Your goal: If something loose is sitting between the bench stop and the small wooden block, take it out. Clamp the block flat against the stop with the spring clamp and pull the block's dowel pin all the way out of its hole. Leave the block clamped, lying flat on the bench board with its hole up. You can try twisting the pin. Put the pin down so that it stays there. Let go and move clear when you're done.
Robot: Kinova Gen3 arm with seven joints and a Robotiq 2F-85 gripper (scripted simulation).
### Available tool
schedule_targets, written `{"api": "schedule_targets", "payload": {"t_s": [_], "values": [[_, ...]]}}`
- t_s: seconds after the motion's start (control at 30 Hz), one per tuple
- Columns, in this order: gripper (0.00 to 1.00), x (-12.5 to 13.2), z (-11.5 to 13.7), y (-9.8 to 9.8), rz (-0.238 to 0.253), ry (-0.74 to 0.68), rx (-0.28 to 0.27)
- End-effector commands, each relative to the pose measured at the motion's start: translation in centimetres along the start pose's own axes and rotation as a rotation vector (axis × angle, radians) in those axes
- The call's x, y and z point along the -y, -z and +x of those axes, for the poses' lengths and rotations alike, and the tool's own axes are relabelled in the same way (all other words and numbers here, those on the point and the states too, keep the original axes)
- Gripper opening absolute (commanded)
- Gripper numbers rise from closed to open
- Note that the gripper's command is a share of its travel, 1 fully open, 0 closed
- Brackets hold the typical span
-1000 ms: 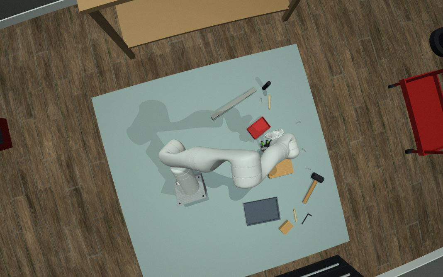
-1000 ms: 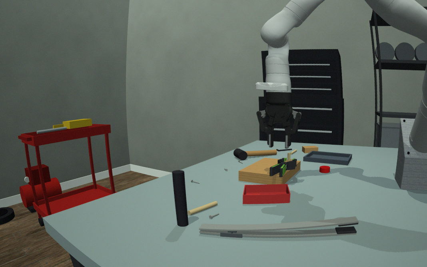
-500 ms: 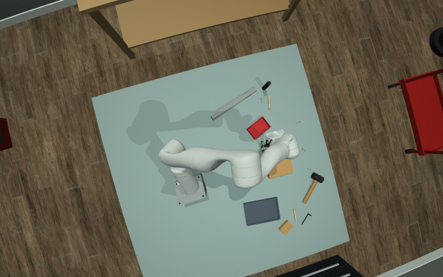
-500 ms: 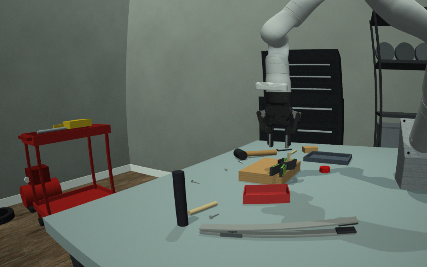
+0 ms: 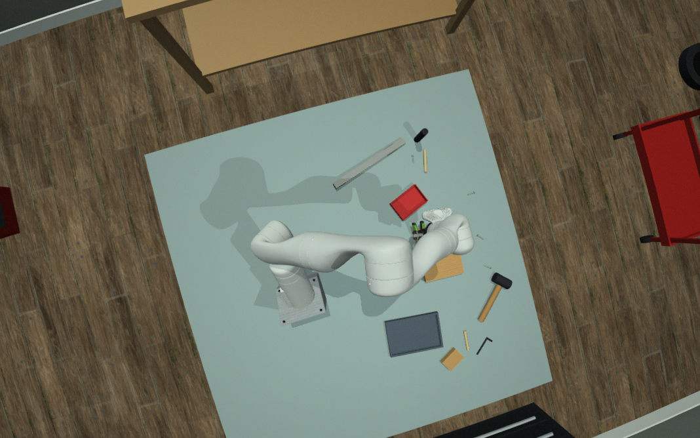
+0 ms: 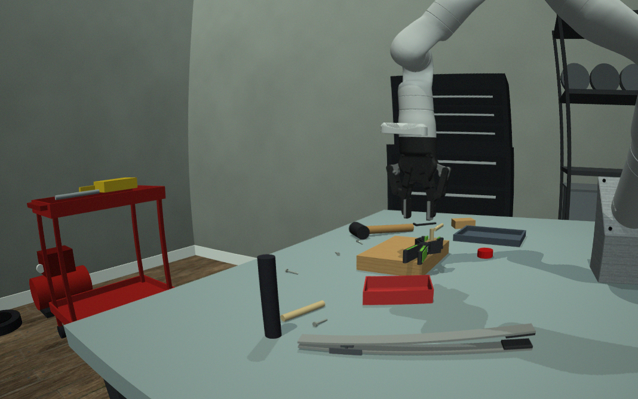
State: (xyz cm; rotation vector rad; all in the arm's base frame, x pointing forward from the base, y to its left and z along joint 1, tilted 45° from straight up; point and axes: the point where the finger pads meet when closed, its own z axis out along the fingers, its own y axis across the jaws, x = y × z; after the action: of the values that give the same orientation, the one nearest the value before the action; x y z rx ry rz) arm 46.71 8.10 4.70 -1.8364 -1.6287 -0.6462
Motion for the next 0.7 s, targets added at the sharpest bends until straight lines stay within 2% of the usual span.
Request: {"api": "schedule_targets", "payload": {"t_s": [0.0, 0.27, 0.67], "values": [[0.54, 0.1, -0.2, 0.2, 0.008, -0.048, 0.003], [0.54, 0.1, -0.8, 0.1, 0.012, -0.147, 0.004], [0.54, 0.0, -2.3, 0.2, 0.019, -0.403, 0.006]]}}
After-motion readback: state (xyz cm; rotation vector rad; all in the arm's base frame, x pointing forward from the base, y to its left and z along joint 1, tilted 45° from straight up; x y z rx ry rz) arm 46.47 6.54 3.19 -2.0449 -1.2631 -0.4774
